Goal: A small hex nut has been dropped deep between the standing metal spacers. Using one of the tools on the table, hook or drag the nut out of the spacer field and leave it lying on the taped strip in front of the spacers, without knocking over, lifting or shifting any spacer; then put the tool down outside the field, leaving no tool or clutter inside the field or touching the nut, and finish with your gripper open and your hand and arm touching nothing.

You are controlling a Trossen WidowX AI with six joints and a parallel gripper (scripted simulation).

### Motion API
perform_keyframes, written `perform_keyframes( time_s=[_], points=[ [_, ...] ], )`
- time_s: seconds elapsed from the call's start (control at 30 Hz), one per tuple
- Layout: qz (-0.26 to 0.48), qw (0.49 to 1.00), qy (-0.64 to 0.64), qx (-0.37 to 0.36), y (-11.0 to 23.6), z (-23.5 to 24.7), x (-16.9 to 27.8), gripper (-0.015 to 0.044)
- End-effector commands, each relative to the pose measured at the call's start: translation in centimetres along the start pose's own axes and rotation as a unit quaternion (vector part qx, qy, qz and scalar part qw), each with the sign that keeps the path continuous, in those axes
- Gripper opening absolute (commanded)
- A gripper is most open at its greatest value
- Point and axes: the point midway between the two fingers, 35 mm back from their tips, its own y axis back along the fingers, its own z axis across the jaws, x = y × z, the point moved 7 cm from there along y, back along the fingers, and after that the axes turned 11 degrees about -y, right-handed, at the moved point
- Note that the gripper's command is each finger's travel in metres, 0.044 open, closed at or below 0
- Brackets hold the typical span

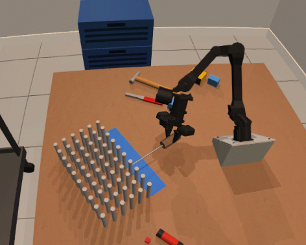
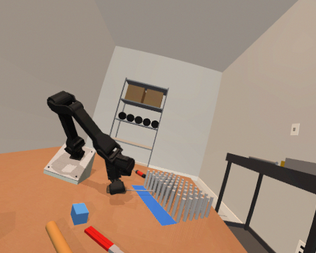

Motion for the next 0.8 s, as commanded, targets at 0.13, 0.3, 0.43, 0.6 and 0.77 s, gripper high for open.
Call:
perform_keyframes(
  time_s=[0.13, 0.3, 0.43, 0.6, 0.77],
  points=[
    [-0.005, 1.000, 0.000, 0.002, -0.1, 0.1, -0.8, 0.0000],
    [-0.006, 1.000, -0.001, 0.002, -0.2, 0.1, -1.1, 0.0000],
    [-0.006, 1.000, -0.001, 0.002, -0.3, 0.1, -1.3, 0.0000],
    [-0.006, 1.000, -0.001, 0.002, -0.4, 0.2, -1.6, 0.0000],
    [-0.006, 1.000, -0.001, 0.002, -0.6, 0.2, -1.9, 0.0000]
  ],
)
